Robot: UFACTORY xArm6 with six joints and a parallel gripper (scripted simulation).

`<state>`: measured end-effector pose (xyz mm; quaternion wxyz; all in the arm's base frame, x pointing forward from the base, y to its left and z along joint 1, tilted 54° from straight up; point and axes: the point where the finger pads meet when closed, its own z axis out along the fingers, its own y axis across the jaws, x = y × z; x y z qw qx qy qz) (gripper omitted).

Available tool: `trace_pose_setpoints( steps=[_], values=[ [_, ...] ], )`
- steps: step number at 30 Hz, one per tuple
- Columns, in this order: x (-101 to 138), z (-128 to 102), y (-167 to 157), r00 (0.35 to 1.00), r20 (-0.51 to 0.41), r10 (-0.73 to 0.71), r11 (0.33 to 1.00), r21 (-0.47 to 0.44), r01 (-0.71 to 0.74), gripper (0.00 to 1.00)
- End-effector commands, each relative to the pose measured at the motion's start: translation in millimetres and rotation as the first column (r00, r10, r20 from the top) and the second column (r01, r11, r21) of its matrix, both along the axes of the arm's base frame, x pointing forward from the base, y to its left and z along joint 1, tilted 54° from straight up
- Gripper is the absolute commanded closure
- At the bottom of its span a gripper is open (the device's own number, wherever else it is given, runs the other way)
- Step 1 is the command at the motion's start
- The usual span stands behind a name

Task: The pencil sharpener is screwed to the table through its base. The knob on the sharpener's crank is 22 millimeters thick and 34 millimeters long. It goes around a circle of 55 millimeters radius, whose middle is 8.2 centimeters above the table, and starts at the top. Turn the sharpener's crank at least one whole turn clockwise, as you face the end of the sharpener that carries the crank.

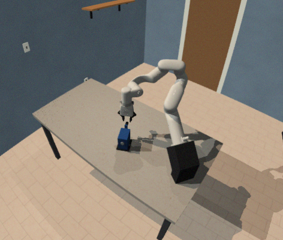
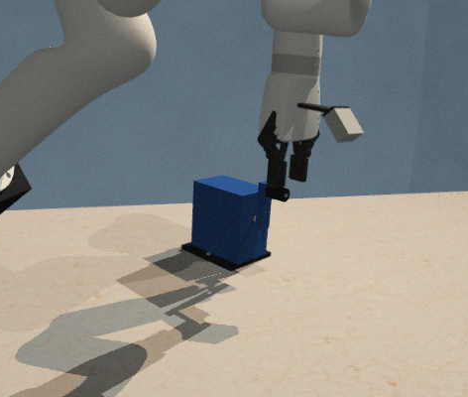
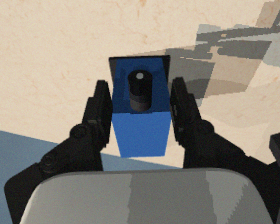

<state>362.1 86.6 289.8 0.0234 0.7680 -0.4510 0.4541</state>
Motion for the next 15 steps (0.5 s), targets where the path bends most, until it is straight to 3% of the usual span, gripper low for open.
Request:
trace_pose_setpoints(
  steps=[1, 15],
  values=[
    [0.2, 0.9, 0.6, 1.000, 0.002, 0.001, 1.000, 0.001, -0.001, 0.46],
    [1.6, -0.3, -0.4, 1.000, 0.002, 0.001, 1.000, 0.001, -0.001, 0.46]
  ],
)
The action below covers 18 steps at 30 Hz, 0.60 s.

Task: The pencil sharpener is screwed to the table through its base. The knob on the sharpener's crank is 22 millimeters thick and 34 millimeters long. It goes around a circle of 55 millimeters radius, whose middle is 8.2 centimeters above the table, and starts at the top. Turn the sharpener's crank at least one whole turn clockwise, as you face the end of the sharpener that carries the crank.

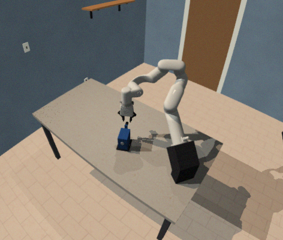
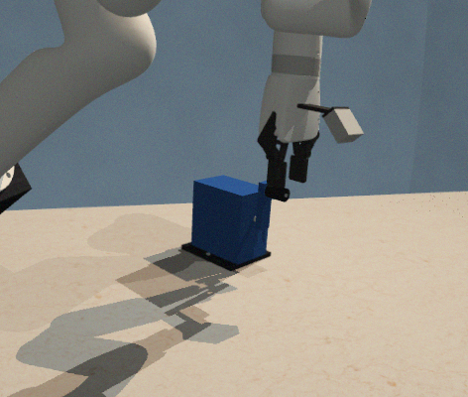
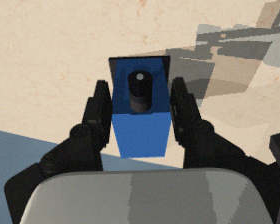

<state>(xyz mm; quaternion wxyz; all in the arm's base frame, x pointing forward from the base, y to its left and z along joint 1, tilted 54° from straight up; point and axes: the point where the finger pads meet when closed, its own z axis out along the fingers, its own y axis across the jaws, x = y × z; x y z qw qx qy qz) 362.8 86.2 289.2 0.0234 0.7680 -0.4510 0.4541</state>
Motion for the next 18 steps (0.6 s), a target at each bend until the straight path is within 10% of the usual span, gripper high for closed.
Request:
trace_pose_setpoints(
  steps=[1, 18],
  values=[
    [0.9, 0.3, 0.1, 1.000, 0.002, 0.001, 1.000, 0.001, -0.001, 0.46],
    [9.4, -7.0, -5.5, 1.000, 0.002, 0.001, 1.000, 0.001, -0.001, 0.46]
  ],
)
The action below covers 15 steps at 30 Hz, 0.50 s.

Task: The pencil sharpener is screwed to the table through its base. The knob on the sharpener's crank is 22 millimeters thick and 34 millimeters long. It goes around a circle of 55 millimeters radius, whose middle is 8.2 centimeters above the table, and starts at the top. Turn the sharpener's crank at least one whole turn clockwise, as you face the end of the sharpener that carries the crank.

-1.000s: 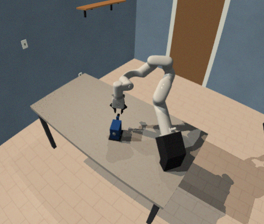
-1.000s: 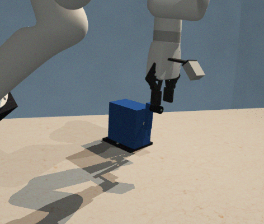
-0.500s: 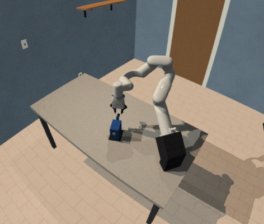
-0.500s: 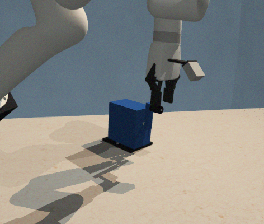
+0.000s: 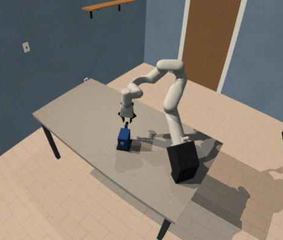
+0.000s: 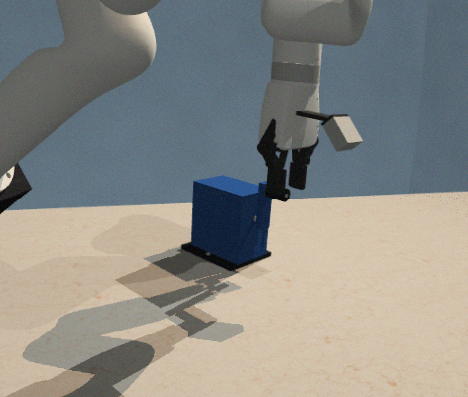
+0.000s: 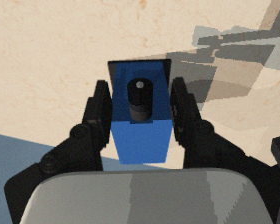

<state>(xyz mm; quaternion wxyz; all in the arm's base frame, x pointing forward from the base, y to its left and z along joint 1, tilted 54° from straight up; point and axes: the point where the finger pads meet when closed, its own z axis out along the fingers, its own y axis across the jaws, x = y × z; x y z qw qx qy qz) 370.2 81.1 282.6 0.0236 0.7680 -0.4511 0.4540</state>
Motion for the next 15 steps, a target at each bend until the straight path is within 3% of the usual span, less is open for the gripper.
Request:
trace_pose_setpoints(
  steps=[1, 15],
  values=[
    [3, -1, -1, 1.000, 0.002, 0.001, 1.000, 0.002, -0.001, 0.46],
    [13, -10, -8, 1.000, 0.002, 0.001, 1.000, 0.002, -0.001, 0.46]
  ],
)
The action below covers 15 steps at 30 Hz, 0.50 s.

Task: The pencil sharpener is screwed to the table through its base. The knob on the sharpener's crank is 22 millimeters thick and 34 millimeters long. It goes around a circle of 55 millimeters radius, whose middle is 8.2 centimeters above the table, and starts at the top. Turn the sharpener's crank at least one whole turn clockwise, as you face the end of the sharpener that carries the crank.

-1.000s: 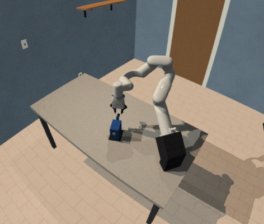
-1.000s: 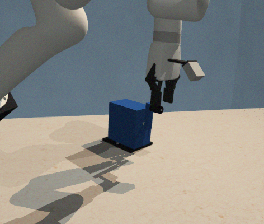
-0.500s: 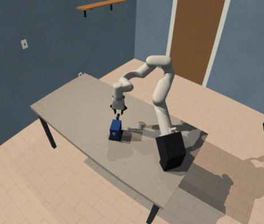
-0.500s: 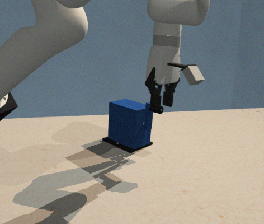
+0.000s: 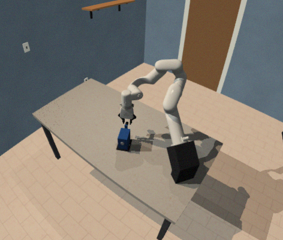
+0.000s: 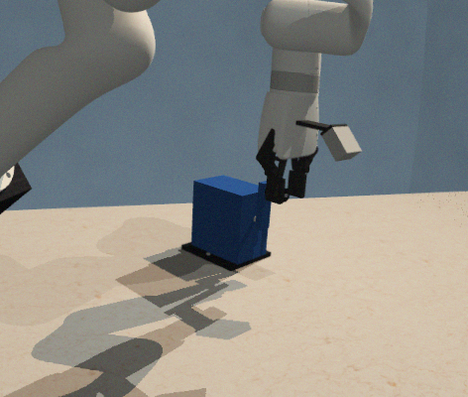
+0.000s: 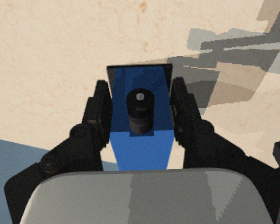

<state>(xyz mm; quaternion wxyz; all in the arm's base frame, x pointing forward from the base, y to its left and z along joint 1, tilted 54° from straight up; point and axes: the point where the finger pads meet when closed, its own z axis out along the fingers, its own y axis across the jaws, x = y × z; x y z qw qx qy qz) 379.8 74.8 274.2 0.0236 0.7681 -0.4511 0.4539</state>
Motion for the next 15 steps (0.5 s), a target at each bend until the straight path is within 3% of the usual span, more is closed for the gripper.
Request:
trace_pose_setpoints(
  steps=[1, 15],
  values=[
    [3.2, -1.4, -1.2, 1.000, 0.002, 0.001, 1.000, 0.001, -0.001, 0.46],
    [7.3, -5.0, -3.9, 1.000, 0.002, 0.001, 1.000, 0.001, -0.001, 0.46]
  ],
)
